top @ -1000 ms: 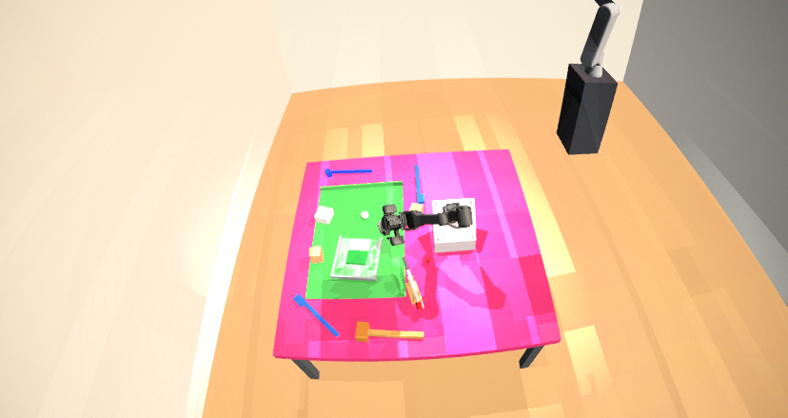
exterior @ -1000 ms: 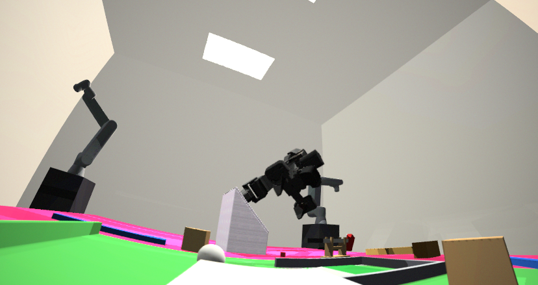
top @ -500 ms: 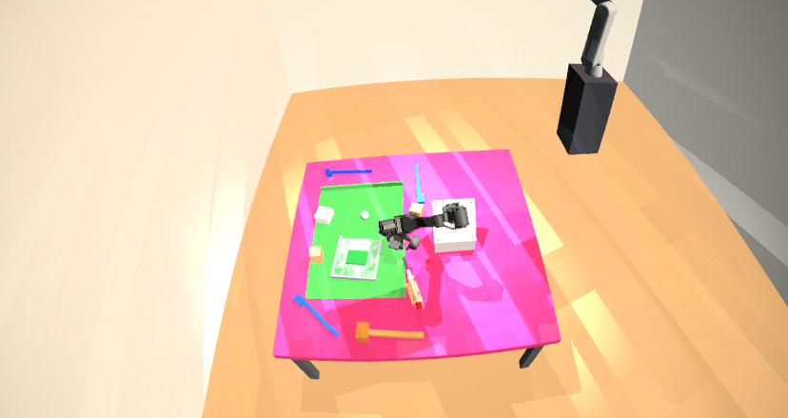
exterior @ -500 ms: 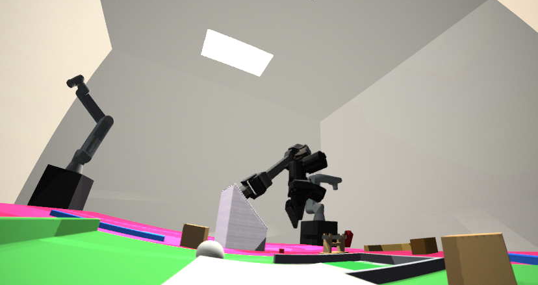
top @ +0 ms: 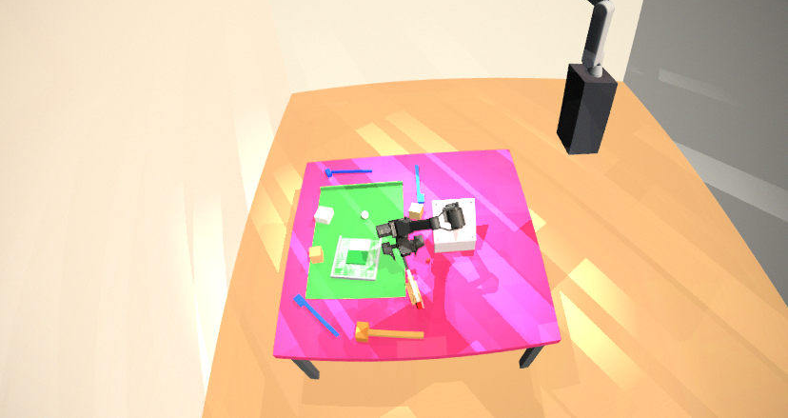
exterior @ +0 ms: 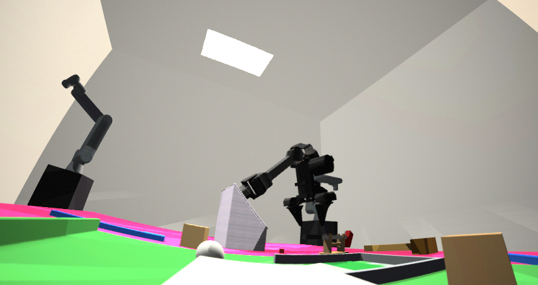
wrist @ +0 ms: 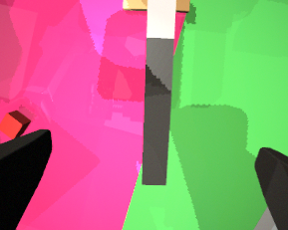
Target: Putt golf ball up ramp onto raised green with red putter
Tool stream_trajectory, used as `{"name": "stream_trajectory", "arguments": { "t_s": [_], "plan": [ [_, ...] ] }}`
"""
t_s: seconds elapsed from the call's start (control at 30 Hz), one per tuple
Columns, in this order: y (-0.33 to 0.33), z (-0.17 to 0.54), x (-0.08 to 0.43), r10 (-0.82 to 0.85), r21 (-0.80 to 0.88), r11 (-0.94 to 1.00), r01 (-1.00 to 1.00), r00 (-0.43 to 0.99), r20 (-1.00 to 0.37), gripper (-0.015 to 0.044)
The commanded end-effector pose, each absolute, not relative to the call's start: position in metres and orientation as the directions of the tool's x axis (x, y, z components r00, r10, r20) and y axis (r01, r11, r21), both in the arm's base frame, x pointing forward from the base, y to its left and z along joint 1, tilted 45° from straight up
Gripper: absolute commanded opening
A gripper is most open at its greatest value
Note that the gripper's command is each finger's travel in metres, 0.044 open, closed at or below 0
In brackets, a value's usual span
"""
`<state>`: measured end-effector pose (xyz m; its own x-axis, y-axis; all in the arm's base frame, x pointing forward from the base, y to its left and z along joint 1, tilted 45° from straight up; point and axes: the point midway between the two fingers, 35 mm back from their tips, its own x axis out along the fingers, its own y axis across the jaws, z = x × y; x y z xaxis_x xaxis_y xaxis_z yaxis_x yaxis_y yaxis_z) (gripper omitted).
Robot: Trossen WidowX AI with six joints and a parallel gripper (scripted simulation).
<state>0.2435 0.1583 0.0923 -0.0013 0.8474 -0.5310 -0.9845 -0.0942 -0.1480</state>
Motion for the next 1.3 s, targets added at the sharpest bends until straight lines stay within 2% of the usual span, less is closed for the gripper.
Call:
{"name": "stream_trajectory", "arguments": {
  "t_s": [0.0, 1.27],
  "plan": [
    [0.162, 0.099, 0.244, 0.863, -0.191, -0.130, -0.973, -0.017, -0.505, 0.0440],
    [0.205, 0.056, 0.246, 0.864, -0.190, -0.130, -0.973, -0.017, -0.503, 0.0440]
  ]
}}
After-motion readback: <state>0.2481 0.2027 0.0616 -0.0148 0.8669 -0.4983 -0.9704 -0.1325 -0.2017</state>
